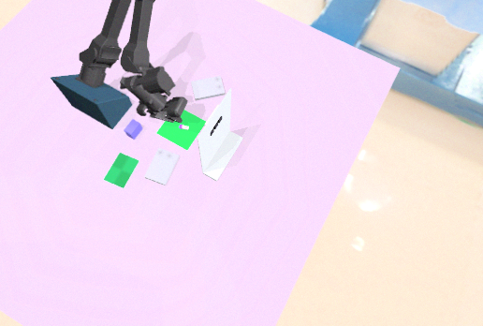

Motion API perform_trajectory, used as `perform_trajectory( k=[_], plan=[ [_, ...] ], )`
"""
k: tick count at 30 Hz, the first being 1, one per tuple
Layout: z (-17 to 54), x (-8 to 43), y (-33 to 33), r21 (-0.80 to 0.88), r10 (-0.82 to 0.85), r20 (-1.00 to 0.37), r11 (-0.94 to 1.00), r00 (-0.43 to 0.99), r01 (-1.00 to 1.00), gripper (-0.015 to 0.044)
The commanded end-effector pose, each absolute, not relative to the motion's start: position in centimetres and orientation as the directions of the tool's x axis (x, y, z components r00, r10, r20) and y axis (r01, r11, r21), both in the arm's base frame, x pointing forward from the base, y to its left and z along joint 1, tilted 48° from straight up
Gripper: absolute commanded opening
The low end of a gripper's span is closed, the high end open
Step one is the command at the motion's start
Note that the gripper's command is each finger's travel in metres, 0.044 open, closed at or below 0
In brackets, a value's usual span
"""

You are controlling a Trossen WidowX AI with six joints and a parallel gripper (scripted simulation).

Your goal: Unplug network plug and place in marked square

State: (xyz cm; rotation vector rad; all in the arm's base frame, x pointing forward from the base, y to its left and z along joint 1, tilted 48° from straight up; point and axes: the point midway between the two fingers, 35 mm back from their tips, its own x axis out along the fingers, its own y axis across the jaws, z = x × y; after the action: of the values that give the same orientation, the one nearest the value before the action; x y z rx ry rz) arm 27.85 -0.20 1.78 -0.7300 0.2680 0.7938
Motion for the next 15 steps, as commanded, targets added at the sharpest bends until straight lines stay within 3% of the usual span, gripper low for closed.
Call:
perform_trajectory(
  k=[1, 15],
  plan=[
    [2.1, 27.9, -0.6, -0.499, 0.554, -0.476, 0.470, 0.683, -0.728, 0.0156],
    [2.7, 27.8, -1.7, -0.498, 0.552, -0.484, 0.465, 0.679, -0.732, 0.0156]
  ],
)
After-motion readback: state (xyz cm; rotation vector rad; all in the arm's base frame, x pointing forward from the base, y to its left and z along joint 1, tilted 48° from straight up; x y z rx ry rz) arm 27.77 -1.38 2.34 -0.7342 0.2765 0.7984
